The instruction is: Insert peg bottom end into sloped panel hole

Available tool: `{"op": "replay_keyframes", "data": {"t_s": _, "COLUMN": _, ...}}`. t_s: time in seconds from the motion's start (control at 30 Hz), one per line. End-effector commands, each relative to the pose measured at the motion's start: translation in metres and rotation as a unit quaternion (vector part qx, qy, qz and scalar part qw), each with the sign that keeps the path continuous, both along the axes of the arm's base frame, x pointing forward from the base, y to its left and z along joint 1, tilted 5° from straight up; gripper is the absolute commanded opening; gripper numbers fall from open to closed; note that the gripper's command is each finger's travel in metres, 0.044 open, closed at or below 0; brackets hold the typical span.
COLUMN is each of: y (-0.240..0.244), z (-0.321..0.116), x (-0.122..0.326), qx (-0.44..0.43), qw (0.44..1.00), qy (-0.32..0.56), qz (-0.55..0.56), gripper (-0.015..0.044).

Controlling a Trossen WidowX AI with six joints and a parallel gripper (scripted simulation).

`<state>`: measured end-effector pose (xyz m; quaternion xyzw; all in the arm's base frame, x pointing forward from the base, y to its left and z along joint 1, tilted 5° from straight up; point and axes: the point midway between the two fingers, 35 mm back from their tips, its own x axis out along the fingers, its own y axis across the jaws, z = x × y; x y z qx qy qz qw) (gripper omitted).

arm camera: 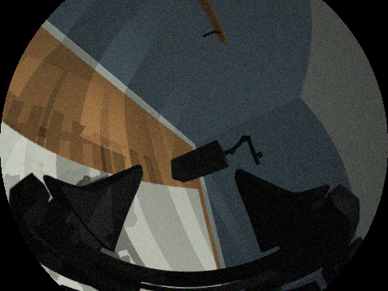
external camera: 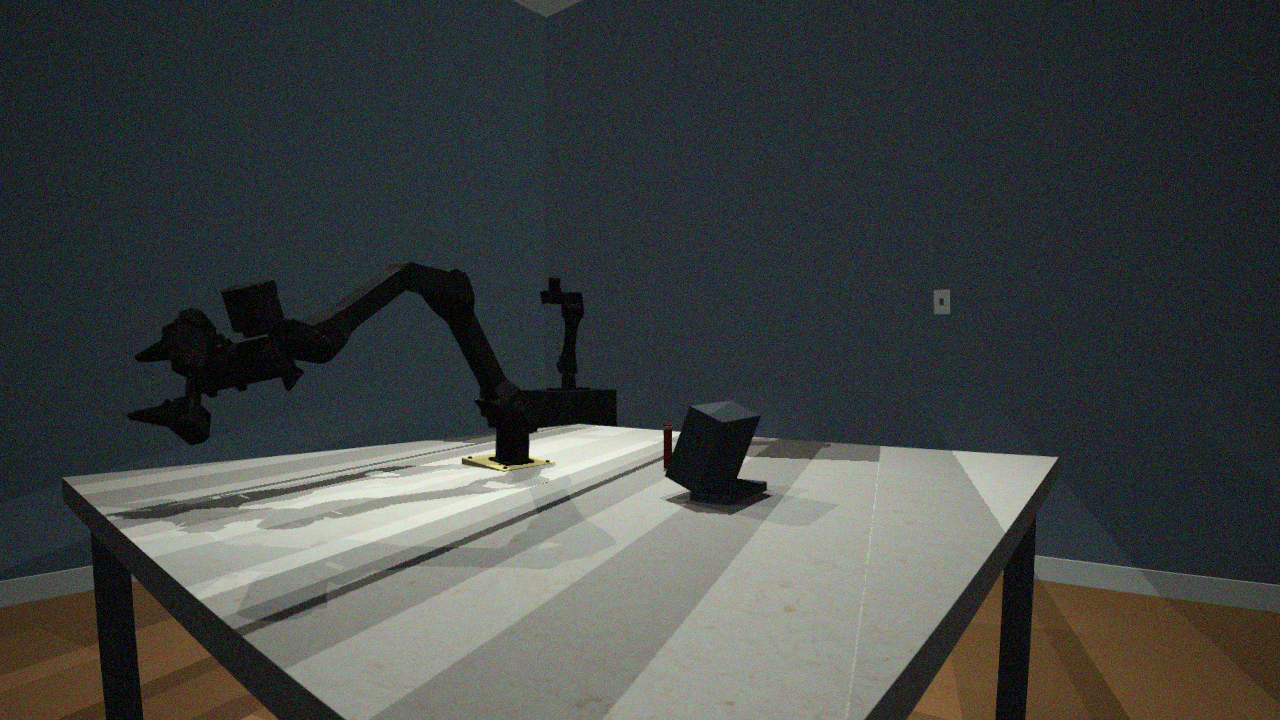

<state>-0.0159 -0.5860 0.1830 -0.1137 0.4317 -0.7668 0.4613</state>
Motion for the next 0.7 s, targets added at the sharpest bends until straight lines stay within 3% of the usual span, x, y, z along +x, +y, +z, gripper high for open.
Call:
{"op": "replay_keyframes", "data": {"t_s": 0.0, "y": 0.003, "z": -0.003, "x": 0.027, "qx": 0.01, "qw": 1.0, "qy": -0.01, "qz": 0.027, "gripper": 0.044}}
{"op": "replay_keyframes", "data": {"t_s": 0.67, "y": 0.044, "z": -0.01, "x": 0.164, "qx": 0.062, "qw": 0.983, "qy": -0.055, "qz": 0.163, "gripper": 0.044}}
